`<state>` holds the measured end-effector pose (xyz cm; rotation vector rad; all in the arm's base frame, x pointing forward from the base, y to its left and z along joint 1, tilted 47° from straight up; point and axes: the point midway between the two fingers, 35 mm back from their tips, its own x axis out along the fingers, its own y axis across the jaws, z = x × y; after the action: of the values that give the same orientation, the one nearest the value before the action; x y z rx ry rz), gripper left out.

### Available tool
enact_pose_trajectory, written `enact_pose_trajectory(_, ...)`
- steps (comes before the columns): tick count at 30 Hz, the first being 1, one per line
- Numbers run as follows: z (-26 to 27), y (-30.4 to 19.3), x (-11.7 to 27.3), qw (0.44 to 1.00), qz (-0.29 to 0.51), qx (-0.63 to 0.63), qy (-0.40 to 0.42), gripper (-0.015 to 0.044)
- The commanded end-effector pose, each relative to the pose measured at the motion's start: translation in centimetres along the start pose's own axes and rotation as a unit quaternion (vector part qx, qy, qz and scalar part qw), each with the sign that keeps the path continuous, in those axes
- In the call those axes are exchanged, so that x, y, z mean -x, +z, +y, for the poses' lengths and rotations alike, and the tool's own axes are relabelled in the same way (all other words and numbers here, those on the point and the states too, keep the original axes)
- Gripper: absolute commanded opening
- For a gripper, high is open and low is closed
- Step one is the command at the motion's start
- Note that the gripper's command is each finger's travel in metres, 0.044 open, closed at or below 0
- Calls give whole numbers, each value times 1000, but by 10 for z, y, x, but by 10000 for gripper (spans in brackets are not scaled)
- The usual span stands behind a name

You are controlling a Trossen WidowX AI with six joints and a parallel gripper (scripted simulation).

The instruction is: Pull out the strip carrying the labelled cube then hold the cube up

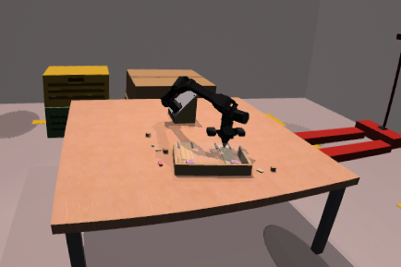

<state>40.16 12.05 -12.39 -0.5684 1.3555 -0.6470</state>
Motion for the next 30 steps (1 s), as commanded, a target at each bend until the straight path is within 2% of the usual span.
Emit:
enact_pose_trajectory(1,-1,1,-3,1000,0,1,-2,0)
enact_pose_trajectory(30,1,-2,-5,1000,0,1,-2,0)
